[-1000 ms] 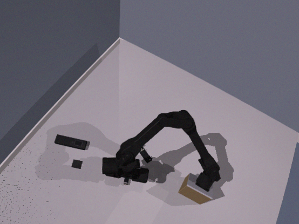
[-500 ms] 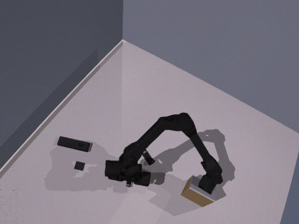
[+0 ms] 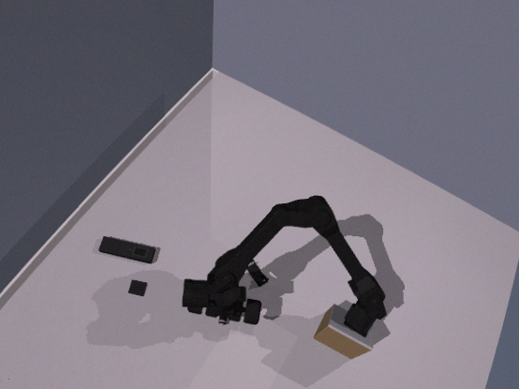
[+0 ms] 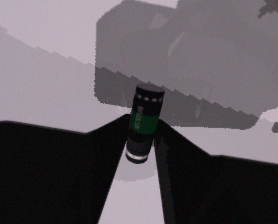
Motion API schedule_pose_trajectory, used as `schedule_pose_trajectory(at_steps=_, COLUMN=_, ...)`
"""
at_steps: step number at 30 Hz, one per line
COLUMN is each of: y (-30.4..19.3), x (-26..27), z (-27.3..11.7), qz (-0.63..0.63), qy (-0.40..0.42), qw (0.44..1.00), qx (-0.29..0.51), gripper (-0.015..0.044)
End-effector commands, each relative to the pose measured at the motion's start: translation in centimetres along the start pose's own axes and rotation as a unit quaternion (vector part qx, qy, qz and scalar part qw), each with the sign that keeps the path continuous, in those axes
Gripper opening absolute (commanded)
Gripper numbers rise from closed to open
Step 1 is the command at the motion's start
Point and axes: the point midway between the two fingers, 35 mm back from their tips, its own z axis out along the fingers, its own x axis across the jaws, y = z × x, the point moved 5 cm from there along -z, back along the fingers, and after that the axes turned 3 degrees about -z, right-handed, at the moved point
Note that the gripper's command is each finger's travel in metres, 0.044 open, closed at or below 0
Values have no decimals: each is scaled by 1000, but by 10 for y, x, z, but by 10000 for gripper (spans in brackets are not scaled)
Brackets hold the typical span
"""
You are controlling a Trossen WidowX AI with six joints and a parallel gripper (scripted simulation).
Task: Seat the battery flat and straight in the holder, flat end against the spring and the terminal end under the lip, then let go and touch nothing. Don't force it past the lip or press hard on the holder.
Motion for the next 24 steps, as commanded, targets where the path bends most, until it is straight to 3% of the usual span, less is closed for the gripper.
schedule_pose_trajectory(at_steps=1, y=0, x=0, z=0, qz=-2, qy=0, qw=1000, qx=-1, gripper=68)
schedule_pose_trajectory(at_steps=6, y=0, x=0, z=-1, qz=-2, qy=0, qw=1000, qx=-1, gripper=64)
schedule_pose_trajectory(at_steps=12, y=0, x=0, z=-48, qz=-2, qy=1, qw=1000, qx=0, gripper=64)
schedule_pose_trajectory(at_steps=16, y=1, x=0, z=-50, qz=-5, qy=1, qw=1000, qx=0, gripper=64)
schedule_pose_trajectory(at_steps=24, y=54, x=-18, z=-63, qz=-135, qy=2, qw=991, qx=2, gripper=64)
